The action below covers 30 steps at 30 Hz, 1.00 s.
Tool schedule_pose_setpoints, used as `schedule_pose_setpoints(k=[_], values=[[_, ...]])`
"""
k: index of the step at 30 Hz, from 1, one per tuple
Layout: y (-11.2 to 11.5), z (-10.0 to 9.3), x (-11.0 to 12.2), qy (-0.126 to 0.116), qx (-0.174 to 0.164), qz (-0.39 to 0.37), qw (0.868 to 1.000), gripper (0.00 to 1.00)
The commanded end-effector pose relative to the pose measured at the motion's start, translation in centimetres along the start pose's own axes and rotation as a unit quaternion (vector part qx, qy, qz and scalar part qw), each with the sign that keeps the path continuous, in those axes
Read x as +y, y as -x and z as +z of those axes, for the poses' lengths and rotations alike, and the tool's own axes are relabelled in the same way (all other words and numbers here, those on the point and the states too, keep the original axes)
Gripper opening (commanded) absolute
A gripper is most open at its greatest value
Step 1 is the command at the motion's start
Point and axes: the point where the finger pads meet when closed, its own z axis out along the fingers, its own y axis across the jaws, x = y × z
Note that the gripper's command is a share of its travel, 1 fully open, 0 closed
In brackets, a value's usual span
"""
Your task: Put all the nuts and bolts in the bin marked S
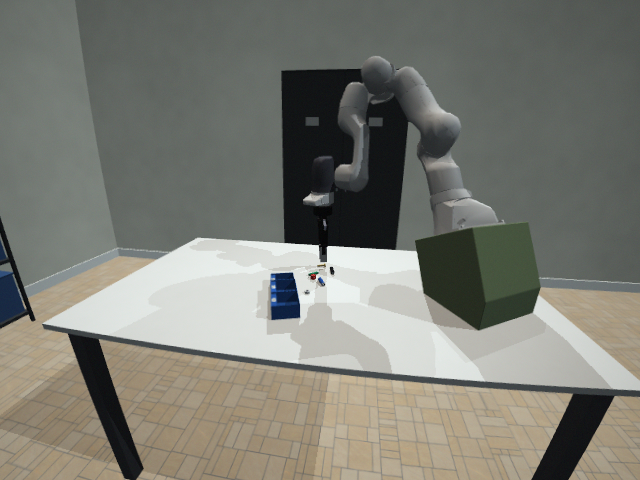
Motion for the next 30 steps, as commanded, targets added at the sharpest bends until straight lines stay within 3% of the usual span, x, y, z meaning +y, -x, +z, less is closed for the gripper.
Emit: schedule_pose_setpoints(k=[1, 20, 30], values=[[-0.7, 0.7, 0.0, 0.0, 0.011, 0.015, 1.0, 0.18], [-1.0, 2.8, -0.1, 0.0, 0.011, 0.015, 1.0, 0.18], [-0.9, 2.8, -0.1, 0.0, 0.011, 0.015, 1.0, 0.18]])
